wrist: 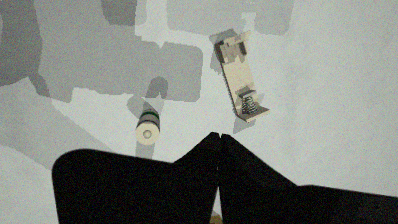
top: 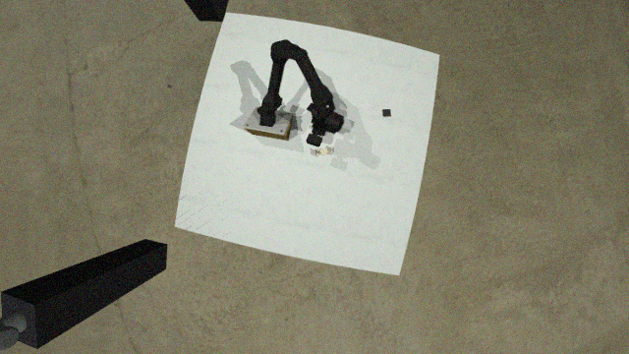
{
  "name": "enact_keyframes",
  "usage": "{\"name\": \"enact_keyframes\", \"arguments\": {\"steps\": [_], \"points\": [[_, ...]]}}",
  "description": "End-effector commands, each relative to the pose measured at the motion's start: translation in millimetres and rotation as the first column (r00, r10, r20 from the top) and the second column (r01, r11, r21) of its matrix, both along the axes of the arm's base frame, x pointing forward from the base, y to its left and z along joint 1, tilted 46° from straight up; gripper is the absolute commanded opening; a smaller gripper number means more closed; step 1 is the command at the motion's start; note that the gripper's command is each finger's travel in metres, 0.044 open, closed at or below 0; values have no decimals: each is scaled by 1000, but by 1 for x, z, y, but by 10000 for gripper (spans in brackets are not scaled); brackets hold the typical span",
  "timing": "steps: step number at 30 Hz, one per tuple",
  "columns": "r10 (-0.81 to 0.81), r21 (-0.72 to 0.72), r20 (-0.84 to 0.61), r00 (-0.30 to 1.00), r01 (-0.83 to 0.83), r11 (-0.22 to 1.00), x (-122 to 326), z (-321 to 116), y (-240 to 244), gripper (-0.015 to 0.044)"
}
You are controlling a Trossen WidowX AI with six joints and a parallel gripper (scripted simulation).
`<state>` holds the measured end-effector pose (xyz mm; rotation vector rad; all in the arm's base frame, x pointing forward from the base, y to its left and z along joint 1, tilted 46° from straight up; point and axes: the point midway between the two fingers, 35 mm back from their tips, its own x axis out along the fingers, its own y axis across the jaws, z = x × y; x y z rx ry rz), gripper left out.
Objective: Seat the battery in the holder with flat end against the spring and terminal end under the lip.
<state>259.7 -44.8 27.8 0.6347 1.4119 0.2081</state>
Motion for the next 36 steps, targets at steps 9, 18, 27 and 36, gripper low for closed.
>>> {"name": "enact_keyframes", "arguments": {"steps": [9, 18, 27, 36], "points": [[-60, 265, -228, 972, 121, 957, -27, -11, 7, 0], [-62, 262, -227, 972, 123, 957, -21, -48, 41, 0], [-60, 268, -227, 972, 121, 956, -22, -67, 65, 0], [-61, 266, -227, 972, 122, 956, -16, -59, 72, 0]]}}
